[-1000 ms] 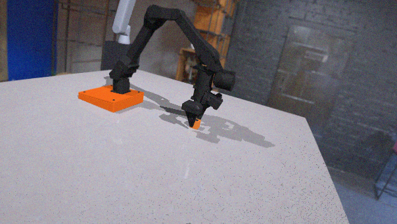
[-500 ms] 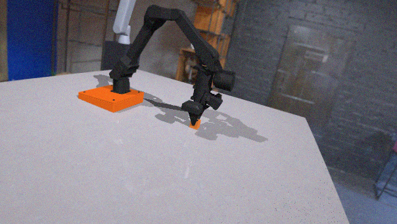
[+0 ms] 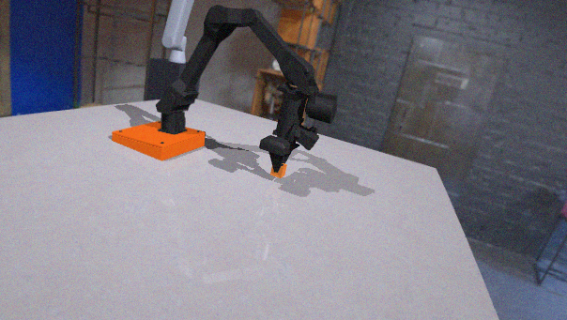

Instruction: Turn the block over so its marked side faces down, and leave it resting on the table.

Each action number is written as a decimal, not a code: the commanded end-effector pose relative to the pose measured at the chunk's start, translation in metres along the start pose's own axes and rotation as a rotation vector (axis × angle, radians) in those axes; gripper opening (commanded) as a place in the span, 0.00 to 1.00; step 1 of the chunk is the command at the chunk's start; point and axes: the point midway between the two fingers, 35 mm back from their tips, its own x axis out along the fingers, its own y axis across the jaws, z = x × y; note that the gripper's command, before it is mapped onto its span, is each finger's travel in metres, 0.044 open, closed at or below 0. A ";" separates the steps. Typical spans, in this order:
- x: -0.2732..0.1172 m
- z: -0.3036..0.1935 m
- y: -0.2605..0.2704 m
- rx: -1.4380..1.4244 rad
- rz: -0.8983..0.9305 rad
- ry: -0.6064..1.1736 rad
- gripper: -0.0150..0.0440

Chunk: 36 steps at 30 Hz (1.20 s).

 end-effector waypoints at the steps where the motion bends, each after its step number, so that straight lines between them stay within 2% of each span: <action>1: -0.011 0.003 0.000 0.006 0.002 -0.016 0.25; 36: -0.001 0.000 0.000 0.006 0.001 -0.512 0.25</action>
